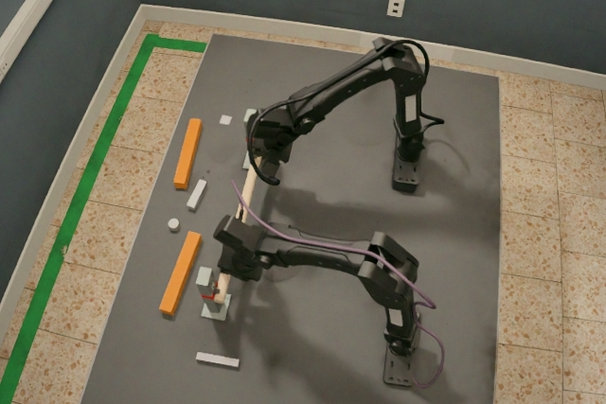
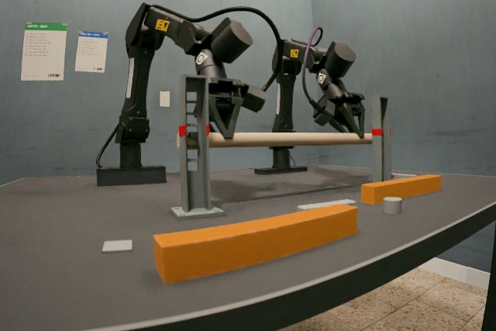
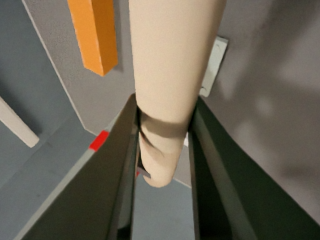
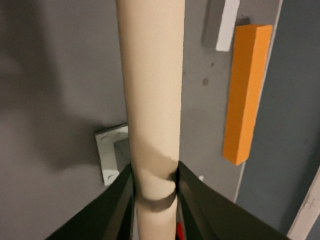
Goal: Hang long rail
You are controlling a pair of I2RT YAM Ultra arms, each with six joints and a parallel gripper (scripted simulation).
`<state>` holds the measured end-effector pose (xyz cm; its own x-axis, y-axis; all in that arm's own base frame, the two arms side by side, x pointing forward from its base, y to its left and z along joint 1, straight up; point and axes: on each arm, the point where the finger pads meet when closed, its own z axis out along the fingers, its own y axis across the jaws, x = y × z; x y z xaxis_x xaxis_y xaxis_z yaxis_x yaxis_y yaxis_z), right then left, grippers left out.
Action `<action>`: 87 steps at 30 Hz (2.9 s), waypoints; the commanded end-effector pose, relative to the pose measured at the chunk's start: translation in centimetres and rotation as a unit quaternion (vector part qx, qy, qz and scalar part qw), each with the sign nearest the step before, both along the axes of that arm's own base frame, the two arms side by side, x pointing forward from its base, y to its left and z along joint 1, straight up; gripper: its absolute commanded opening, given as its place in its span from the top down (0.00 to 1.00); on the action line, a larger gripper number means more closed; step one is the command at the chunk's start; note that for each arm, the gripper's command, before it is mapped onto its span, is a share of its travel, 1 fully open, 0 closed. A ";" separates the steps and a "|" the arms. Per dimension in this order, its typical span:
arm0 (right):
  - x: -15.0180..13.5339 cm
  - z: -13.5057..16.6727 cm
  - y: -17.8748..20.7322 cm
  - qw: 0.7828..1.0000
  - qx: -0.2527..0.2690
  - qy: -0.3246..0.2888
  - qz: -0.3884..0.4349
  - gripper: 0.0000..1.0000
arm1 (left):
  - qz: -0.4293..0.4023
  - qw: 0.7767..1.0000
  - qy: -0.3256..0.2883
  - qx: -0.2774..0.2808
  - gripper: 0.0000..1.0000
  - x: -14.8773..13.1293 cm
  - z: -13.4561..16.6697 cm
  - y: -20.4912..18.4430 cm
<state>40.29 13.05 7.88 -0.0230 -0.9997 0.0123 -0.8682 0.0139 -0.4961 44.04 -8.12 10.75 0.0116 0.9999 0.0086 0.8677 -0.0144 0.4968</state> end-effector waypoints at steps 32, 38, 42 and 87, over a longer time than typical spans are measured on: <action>-0.7 4.1 1.0 0.998 0.019 -0.062 -0.001 0.26 | 0.000 0.998 -0.064 -0.011 0.29 -0.9 4.4 -0.8; -0.9 7.4 1.1 0.998 0.022 -0.067 -0.002 0.26 | 0.001 0.998 -0.070 -0.011 0.29 -1.1 7.8 -0.7; -1.7 8.7 1.0 0.998 0.022 -0.066 -0.002 0.26 | 0.000 0.998 -0.069 -0.013 0.29 -2.0 9.0 -0.8; -2.2 6.5 0.5 0.999 0.013 -0.041 -0.001 0.26 | 0.453 0.762 -0.158 -0.435 0.00 1.6 13.5 4.6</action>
<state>37.72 13.22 13.54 -0.0229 -0.9997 -0.0015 -0.8363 0.0199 -0.5480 45.16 -3.69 22.01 -0.5884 0.4107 -0.6965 0.2924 0.9112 0.2902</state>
